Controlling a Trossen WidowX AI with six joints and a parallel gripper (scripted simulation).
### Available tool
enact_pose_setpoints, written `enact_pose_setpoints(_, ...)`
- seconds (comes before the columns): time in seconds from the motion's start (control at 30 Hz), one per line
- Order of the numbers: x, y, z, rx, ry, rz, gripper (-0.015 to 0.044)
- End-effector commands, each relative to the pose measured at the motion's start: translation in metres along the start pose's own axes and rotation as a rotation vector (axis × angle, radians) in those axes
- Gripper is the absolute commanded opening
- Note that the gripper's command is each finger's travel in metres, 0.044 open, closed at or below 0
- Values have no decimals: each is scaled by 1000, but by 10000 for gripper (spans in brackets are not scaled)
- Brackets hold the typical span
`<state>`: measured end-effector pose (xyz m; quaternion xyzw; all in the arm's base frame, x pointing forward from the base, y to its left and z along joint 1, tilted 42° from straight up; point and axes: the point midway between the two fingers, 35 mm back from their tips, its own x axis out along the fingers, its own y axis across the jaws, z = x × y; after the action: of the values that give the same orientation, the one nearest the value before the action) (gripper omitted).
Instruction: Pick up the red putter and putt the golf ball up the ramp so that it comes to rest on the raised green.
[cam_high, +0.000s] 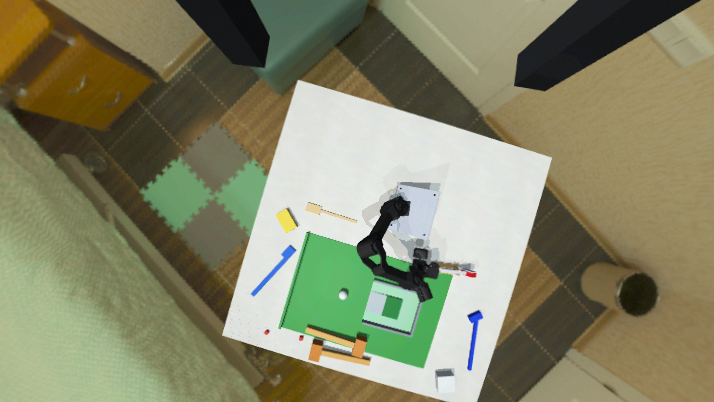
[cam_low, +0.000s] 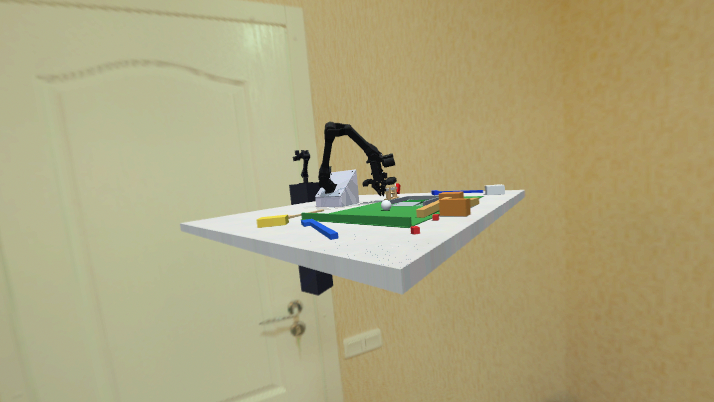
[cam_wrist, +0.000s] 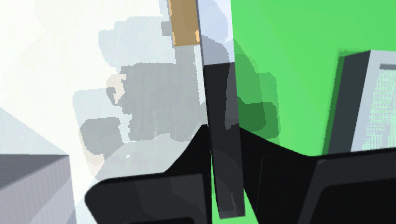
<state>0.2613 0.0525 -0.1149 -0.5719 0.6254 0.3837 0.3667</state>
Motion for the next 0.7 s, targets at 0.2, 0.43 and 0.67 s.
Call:
enact_pose_setpoints(0.2, -17, -3, 6, 1, -2, -3, 0)
enact_pose_setpoints(0.43, -64, -4, 20, 0, -5, -1, 0)
enact_pose_setpoints(0.67, -97, 0, 27, -1, -4, 1, 0)
